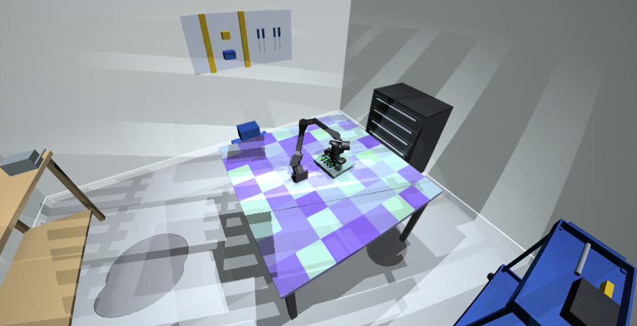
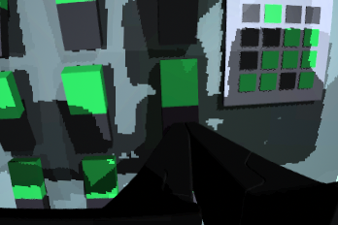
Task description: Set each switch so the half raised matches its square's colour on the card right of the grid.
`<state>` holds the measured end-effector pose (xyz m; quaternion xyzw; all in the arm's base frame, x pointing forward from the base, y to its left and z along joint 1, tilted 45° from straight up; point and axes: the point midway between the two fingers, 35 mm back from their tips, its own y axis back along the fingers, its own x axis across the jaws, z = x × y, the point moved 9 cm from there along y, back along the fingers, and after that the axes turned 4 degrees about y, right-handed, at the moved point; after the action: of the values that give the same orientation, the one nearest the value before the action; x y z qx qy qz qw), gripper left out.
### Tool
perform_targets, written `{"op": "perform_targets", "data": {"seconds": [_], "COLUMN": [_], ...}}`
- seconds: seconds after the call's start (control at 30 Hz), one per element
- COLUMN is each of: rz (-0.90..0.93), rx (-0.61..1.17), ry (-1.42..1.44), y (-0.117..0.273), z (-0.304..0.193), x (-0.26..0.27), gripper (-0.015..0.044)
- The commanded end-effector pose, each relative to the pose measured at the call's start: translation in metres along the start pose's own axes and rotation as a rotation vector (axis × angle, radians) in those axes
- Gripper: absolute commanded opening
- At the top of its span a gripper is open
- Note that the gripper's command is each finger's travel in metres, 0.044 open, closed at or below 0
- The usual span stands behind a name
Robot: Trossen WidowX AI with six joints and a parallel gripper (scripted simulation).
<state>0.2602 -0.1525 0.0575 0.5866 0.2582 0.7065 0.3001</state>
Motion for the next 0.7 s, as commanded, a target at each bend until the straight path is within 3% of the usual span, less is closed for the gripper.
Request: {"op": "perform_targets", "data": {"seconds": [0.0, 0.47, 0.67], "rz": [0.004, 0.005, 0.003], "rx": [-0.003, -0.003, 0.021], "ry": [-0.004, -0.004, -0.004], "y": [-0.002, -0.004, 0.053], "z": [0.0, 0.0, 0.005], "x": [0.0, 0.0, -0.001], "gripper": [0.0, 0.0, 0.0]}}
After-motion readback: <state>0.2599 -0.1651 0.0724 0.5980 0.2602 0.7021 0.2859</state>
